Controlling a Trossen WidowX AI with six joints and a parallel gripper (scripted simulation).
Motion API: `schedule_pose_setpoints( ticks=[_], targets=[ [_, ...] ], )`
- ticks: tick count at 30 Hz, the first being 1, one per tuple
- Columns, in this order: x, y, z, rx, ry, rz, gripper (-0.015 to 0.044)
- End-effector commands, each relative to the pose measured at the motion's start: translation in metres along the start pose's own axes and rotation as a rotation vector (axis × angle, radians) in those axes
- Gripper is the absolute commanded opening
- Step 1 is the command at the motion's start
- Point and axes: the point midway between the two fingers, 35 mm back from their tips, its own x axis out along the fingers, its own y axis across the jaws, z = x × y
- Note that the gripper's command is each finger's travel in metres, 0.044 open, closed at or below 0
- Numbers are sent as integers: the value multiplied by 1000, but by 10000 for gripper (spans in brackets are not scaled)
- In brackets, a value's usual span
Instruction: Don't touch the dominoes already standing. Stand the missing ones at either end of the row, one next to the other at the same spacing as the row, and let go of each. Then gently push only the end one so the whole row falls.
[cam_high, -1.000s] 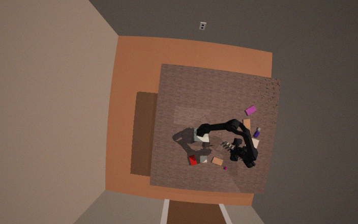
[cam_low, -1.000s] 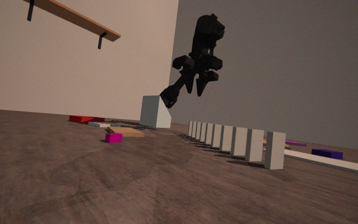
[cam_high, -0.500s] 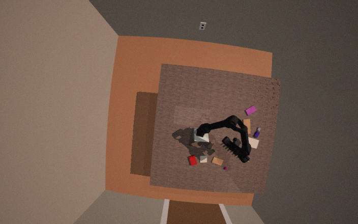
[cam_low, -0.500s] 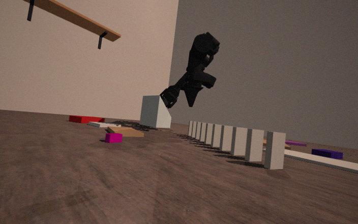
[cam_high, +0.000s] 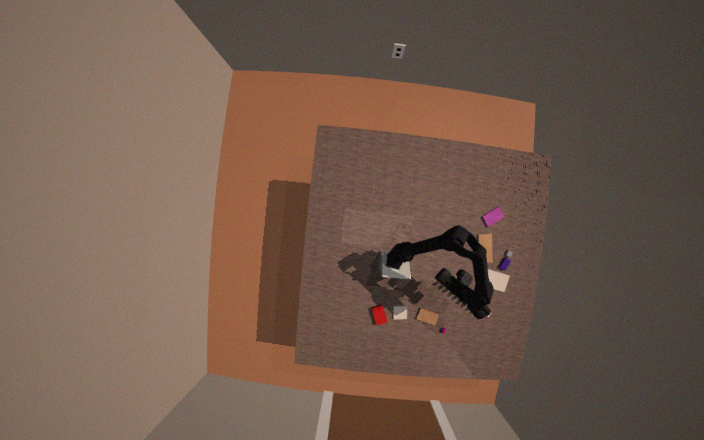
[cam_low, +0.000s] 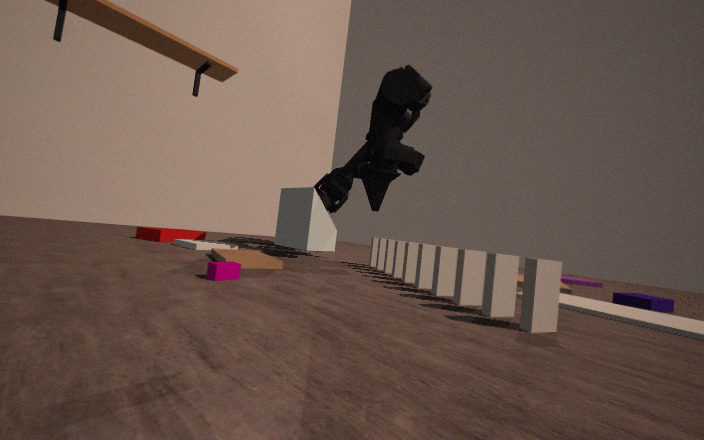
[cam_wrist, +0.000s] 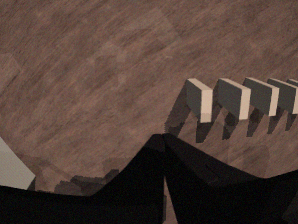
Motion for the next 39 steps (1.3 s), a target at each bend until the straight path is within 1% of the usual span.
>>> schedule_pose_setpoints(
  ticks=[1, 29, 31, 35, 36, 39],
  targets=[
    [0, 0, 1, -8, -5, -3, 0],
    [0, 0, 1, -8, -5, -3, 0],
    [11, -2, 1, -8, -5, -4, 0],
    [71, -2, 3, -9, -8, -3, 0],
    [78, -1, 3, -9, -9, -2, 0],
    [81, -1, 3, -9, -9, -1, 0]
  ],
)
